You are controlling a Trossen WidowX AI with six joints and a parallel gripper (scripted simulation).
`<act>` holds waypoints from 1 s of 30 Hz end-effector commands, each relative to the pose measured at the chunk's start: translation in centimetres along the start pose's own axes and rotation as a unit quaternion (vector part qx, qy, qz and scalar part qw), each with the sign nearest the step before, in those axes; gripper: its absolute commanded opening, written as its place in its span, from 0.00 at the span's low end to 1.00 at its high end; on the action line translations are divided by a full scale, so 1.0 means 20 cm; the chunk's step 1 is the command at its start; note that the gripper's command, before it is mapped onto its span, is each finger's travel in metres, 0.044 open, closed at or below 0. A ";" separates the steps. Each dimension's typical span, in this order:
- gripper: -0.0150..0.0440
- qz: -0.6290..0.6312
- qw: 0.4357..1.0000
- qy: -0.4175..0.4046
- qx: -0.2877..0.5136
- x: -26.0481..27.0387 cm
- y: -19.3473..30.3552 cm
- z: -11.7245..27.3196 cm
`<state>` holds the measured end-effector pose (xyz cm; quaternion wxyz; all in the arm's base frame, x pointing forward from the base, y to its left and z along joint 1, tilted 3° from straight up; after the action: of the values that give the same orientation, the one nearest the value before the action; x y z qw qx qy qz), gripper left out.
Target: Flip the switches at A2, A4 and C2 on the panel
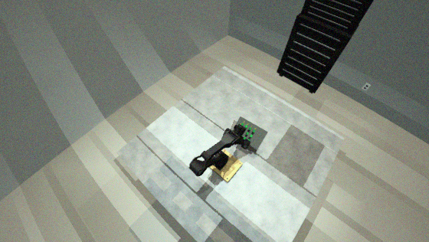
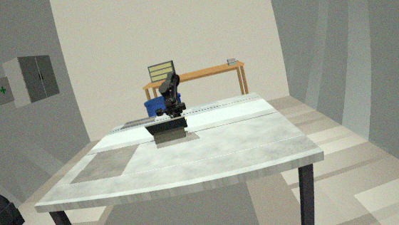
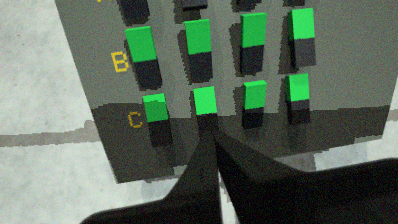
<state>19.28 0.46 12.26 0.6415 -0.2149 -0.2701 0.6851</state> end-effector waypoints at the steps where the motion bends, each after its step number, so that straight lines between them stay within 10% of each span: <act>1: 0.25 -0.003 1.000 0.003 0.004 0.00 0.01 -0.03; 30: 0.25 -0.003 1.000 0.002 0.004 0.00 0.01 -0.08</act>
<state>20.07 0.58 10.97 0.6423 -0.2125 -0.2685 0.6857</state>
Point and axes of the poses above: the point midway between the two fingers, 35 mm back from their tips, its own z axis back along the fingers, its own x axis across the jaws, y = z × x, the point moved 2 cm from there along z, back along the fingers, and after that the axes turned 2 degrees about -z, right-handed, at the moved point
